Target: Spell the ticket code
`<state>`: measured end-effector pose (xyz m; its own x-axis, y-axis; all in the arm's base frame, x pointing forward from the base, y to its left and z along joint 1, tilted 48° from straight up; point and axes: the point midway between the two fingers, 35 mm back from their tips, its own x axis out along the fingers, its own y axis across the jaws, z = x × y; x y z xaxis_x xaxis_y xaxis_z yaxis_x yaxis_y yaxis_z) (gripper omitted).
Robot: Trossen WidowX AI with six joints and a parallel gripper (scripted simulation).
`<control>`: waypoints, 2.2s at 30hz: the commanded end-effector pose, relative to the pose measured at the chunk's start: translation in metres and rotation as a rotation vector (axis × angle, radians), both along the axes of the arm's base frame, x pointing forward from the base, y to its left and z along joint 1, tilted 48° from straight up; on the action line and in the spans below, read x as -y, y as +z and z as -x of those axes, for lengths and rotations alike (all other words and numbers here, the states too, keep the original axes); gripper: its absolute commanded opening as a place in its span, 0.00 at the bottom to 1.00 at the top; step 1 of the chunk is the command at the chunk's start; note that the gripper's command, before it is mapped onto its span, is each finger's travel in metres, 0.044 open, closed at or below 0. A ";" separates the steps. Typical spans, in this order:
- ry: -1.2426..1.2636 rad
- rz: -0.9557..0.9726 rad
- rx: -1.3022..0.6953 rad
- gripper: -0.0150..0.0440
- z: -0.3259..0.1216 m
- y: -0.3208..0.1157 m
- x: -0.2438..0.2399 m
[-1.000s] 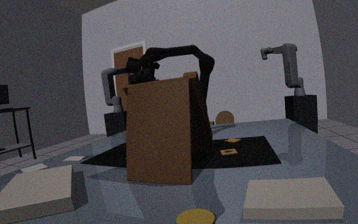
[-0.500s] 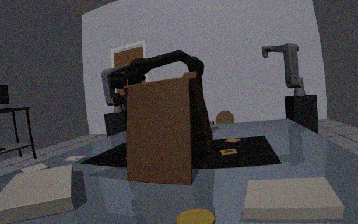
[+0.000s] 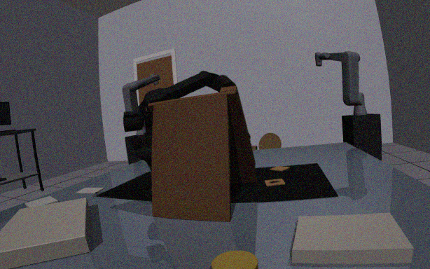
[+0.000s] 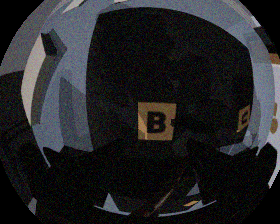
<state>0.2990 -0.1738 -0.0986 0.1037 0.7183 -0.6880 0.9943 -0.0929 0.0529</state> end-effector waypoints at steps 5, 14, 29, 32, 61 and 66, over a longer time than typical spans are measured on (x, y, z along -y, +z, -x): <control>-0.006 -0.001 -0.014 0.83 0.000 -0.011 -0.008; -0.005 -0.003 -0.013 0.83 -0.001 -0.026 -0.023; -0.005 -0.003 -0.013 0.83 -0.003 -0.038 -0.036; -0.005 -0.004 -0.013 0.83 -0.003 -0.039 -0.037; -0.005 -0.003 -0.013 0.56 -0.002 -0.037 -0.035; -0.005 -0.003 -0.013 0.34 -0.002 -0.035 -0.032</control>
